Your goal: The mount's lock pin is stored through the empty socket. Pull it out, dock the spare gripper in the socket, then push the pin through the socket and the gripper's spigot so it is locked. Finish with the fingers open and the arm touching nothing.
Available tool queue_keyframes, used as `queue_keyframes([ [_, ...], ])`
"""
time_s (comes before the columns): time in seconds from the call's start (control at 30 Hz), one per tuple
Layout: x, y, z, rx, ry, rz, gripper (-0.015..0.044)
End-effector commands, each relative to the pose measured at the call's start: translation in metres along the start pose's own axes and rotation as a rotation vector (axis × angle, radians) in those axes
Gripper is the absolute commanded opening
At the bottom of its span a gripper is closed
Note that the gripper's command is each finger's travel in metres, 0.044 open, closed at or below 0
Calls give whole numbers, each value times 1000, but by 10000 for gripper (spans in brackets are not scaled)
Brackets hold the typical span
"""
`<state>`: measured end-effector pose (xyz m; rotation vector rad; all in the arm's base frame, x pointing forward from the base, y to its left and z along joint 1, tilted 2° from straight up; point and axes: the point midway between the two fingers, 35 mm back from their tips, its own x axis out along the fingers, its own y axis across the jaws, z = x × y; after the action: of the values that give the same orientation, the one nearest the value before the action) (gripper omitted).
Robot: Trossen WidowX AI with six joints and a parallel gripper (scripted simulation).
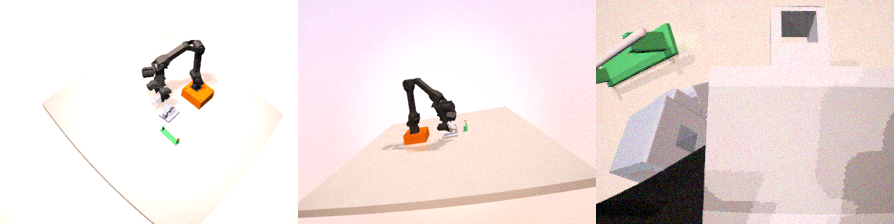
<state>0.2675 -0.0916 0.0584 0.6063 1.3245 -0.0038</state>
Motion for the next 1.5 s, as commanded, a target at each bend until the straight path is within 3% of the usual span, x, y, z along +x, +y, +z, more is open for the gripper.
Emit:
queue_keyframes([
  [0.0,0,3,-9,36,32,50,0],
  [0.73,-13,23,-64,338,236,348,0],
  [1.47,-46,56,-86,665,365,689,0],
])
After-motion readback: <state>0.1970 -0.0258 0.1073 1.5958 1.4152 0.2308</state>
